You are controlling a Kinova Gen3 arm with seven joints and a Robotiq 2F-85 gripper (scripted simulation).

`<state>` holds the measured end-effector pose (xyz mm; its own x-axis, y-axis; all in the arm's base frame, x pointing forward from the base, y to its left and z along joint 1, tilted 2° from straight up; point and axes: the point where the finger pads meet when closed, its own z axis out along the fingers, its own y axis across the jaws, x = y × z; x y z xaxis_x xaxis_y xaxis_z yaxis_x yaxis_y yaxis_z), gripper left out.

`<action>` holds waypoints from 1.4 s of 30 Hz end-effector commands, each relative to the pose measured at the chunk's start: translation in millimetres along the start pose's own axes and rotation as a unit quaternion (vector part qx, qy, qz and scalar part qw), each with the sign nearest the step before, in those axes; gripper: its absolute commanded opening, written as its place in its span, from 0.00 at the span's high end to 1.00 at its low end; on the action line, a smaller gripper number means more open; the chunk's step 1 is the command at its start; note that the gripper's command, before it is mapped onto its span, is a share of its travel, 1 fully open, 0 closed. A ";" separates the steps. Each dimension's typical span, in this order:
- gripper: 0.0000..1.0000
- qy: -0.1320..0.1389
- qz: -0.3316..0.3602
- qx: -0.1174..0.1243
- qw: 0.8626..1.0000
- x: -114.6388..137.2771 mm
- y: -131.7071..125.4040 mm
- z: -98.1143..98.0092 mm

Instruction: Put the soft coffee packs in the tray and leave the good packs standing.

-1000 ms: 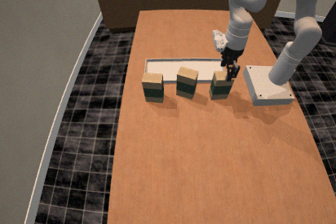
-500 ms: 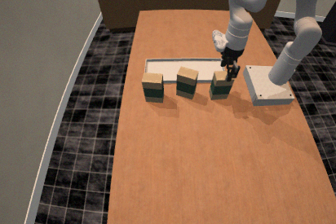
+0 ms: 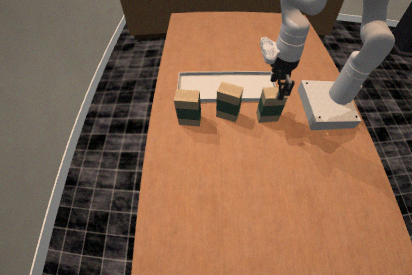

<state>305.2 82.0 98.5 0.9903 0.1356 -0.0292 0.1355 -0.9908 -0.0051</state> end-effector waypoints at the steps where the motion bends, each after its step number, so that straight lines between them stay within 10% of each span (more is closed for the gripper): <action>1: 0.18 0.001 0.000 0.000 1.000 0.6 -0.1 -0.4; 42: 0.18 0.001 0.000 0.000 1.000 0.8 -0.1 37.7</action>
<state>306.3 80.8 62.9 0.9911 0.1314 -0.0232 0.1313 -0.9913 -0.0040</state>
